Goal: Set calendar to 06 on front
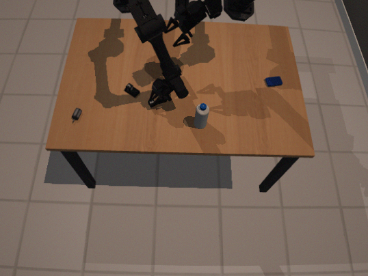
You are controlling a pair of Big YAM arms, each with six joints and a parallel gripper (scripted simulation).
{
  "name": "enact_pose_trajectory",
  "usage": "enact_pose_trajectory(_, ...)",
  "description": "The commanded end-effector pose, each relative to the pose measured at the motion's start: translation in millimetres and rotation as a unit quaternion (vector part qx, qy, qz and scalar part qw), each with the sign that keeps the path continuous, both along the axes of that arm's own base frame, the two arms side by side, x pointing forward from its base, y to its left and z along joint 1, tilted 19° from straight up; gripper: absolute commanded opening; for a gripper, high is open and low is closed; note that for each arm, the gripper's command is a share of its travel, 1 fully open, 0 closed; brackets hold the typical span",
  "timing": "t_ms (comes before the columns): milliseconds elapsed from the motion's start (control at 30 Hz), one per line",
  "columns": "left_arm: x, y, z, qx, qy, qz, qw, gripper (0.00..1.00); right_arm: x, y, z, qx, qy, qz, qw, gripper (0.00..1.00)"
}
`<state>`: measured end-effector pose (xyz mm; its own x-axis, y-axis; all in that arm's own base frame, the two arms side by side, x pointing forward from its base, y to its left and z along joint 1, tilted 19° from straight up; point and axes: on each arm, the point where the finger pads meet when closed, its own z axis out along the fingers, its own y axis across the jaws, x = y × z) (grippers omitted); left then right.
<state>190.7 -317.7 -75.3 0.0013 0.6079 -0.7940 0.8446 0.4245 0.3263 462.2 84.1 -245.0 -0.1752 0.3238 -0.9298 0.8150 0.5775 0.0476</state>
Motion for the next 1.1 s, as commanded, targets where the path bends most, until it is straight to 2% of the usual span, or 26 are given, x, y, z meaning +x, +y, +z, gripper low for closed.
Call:
enact_pose_trajectory(0,2.1,-0.6,4.9,-0.01,-0.001,0.004,1.0,1.0,-13.3,4.0,-10.2,0.024,-0.061,-0.018,0.998,0.25)
enact_pose_trajectory(100,2.1,-0.6,4.9,-0.01,-0.001,0.004,1.0,1.0,-18.8,0.4,-10.1,0.007,-0.056,-0.015,0.998,0.25)
enact_pose_trajectory(133,2.1,-0.6,4.9,-0.01,-0.001,0.004,1.0,1.0,-13.0,3.9,-1.4,0.006,-0.057,-0.014,0.998,0.25)
enact_pose_trajectory(267,2.1,-0.6,4.9,-0.01,-0.001,0.004,1.0,1.0,-6.0,0.2,-1.5,0.007,-0.06,-0.02,0.998,0.25)
enact_pose_trajectory(333,2.1,-0.6,4.9,-0.01,-0.001,0.004,1.0,1.0,-6.2,-9.5,-14.8,0.004,-0.053,-0.025,0.998,0.25)
enact_pose_trajectory(567,2.1,-0.6,4.9,-0.01,-0.001,0.004,1.0,1.0,-13.2,-8.2,-15.8,0.008,-0.056,-0.023,0.998,0.25)
enact_pose_trajectory(1067,2.1,-0.6,4.9,-0.01,-0.001,0.004,1.0,1.0,-6.6,-8.9,-20.3,0.004,-0.052,-0.023,0.998,0.25)
